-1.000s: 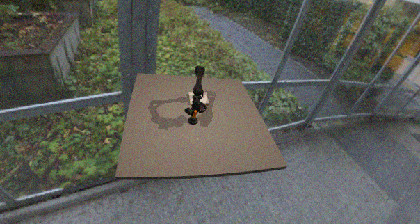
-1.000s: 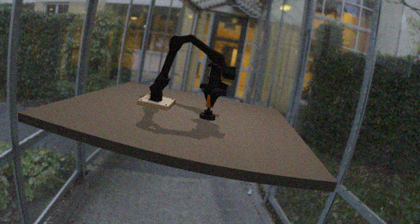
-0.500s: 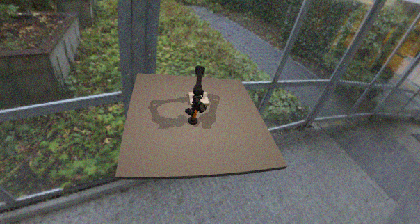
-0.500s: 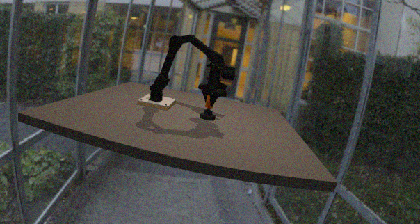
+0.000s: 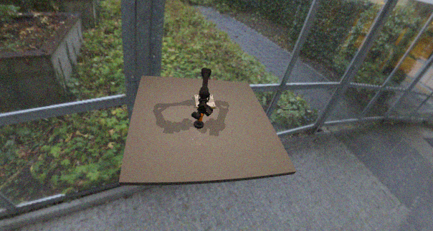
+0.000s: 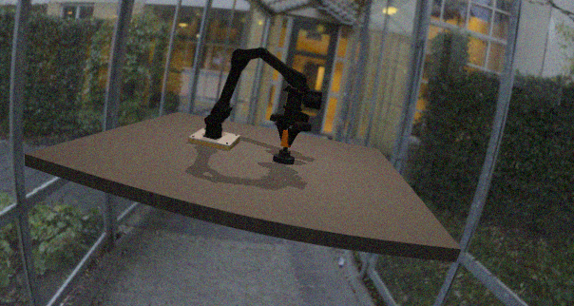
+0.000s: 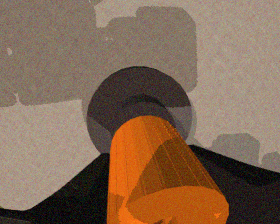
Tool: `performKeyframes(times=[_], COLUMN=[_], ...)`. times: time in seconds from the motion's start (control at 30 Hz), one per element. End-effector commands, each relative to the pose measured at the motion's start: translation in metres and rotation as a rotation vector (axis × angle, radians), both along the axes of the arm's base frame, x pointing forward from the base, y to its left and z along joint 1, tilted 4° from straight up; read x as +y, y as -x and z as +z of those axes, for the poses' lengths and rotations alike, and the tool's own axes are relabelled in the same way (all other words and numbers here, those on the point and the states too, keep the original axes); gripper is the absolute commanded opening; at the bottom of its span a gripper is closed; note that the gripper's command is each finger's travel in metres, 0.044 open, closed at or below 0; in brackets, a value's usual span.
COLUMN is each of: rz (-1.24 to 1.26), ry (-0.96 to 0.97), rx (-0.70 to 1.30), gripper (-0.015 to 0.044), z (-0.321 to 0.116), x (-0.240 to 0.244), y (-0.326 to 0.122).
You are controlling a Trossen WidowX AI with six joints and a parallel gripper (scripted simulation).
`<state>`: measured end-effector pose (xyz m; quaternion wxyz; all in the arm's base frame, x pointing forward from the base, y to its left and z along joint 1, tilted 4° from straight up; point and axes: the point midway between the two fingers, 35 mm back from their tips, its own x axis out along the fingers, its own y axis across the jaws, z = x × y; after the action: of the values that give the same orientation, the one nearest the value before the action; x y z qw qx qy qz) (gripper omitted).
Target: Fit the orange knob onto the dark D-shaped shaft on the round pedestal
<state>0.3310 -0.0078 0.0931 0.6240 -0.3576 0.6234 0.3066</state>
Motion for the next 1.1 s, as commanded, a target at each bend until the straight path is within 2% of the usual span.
performKeyframes(times=[0.0,0.7,0.93,1.07], rz=[0.109,0.12,0.318,0.329], ry=[0.005,0.006,0.013,0.014], rx=[-0.001,-0.001,0.012,0.013], gripper=[0.0,0.0,0.0,0.0], z=[0.0028,0.0026,0.0013,-0.001], x=[-0.0005,-0.0008,-0.0005,-0.0002], y=[-0.0041,-0.0054,-0.0029,-0.0003])
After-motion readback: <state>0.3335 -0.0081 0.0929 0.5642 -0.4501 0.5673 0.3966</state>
